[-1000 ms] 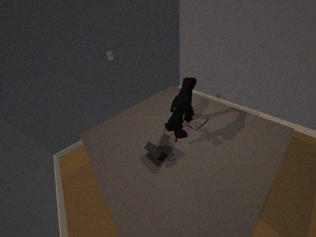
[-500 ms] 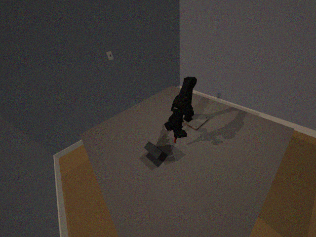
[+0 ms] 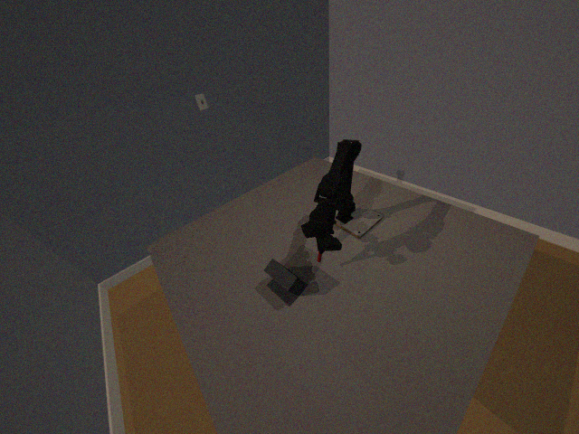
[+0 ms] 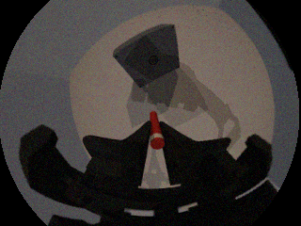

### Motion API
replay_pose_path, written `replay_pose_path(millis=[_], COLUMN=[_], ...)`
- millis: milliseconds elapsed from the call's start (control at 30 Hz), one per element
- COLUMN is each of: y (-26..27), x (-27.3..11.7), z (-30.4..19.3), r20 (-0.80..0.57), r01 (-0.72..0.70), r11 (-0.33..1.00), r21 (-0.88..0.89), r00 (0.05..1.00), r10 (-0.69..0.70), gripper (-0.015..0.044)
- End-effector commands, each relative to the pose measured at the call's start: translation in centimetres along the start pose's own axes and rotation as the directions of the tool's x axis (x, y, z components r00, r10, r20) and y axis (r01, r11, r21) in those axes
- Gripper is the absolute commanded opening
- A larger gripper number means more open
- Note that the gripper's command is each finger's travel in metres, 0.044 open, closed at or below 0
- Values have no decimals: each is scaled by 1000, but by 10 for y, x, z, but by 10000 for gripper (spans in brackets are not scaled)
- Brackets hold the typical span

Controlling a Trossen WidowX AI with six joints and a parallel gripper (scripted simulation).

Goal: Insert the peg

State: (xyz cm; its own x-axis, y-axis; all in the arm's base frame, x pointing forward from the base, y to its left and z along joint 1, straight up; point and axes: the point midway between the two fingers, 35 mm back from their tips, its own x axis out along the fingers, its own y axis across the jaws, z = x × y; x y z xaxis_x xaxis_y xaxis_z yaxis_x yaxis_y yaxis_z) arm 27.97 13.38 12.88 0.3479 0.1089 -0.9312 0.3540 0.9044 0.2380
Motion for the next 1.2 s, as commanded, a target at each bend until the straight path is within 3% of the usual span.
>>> replay_pose_path(millis=[0,1167], y=[-2,-9], x=[2,6], z=[0,6], r20=[14,154], r01=[-5,-110], r11=[1000,994], r21=[4,25], r00=[1000,983], r10=[4,105], gripper=[0,0])
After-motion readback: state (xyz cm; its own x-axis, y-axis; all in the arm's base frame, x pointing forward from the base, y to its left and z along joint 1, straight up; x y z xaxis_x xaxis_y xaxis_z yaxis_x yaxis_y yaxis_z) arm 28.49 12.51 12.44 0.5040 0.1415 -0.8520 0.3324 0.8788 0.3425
